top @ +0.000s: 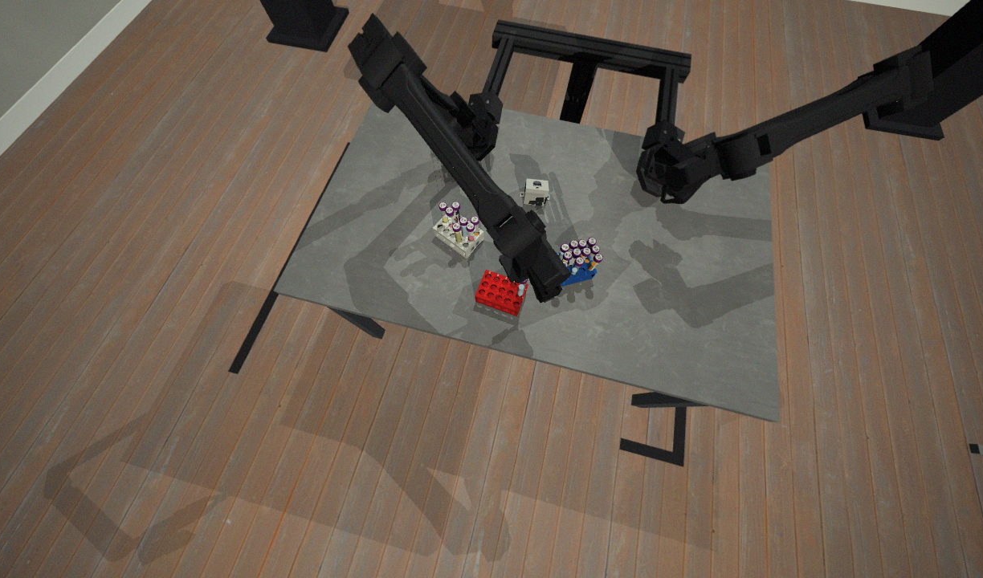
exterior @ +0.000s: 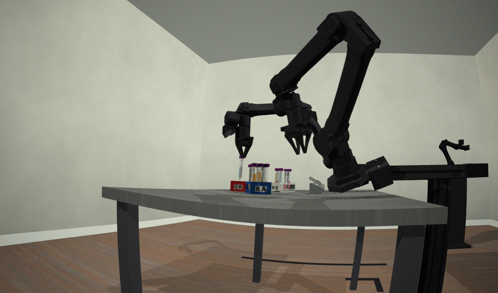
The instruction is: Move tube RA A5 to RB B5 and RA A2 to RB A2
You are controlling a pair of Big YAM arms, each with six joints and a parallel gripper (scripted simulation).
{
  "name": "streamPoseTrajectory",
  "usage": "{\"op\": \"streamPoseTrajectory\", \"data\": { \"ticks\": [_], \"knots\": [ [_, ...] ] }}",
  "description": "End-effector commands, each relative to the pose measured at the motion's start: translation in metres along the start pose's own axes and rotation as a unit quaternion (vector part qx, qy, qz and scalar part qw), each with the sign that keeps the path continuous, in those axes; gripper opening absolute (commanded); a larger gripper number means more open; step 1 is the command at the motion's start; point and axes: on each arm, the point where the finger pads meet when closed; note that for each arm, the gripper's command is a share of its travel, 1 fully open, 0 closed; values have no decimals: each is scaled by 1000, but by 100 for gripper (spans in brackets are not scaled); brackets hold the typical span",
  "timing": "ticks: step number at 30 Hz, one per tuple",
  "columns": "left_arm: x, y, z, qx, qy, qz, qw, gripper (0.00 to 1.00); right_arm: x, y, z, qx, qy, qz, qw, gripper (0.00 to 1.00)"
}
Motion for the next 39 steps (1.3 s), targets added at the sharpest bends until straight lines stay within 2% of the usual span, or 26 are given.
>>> {"op": "streamPoseTrajectory", "data": {
  "ticks": [1,3,8,11,12,14,20,23,28,29,30,33,37,39],
  "knots": [
    [10,8,1,5,-5,-12,1000,30,23,-17,-15,-26,-22,-3,999,0],
    [10,8,1,5,-5,-12,1000,30,20,-16,-16,-24,-17,-2,1000,0],
    [10,8,1,5,-5,-12,1000,30,36,-3,-17,-13,-26,-3,1000,0],
    [10,8,1,5,-5,-12,1000,30,38,-3,-17,-13,-27,-3,1000,0],
    [10,8,1,5,-5,-12,1000,30,29,-21,-15,-29,-18,-3,999,0],
    [10,8,1,5,-5,-12,1000,30,33,-23,-15,-30,-20,-3,999,0],
    [10,8,1,5,-5,-12,1000,30,44,-4,-17,-13,-25,-3,1000,0],
    [10,8,1,5,-5,-12,1000,30,48,-10,-16,-19,-26,-3,999,0],
    [10,8,1,5,-5,-12,1000,30,47,-15,-15,-23,-22,-3,999,0],
    [10,8,1,5,-5,-12,1000,30,49,-6,-17,-19,-27,-4,999,0],
    [10,8,1,5,-5,-12,1000,30,39,6,-2,-6,-15,-2,1000,0],
    [10,8,1,5,-5,-12,1000,30,40,9,1,-9,-20,-3,1000,0],
    [10,8,1,5,-5,-12,1000,30,21,8,6,-15,-4,-2,1000,0],
    [10,8,1,5,-5,-12,1000,30,29,11,9,-15,-13,-3,1000,0]
  ]
}}
Point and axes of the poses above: on each arm, the point where the finger pads meet when closed, its own x axis back along the fingers, its own y axis across the jaws, z = x × y, and after that the axes turned 1 degree about x, right-handed
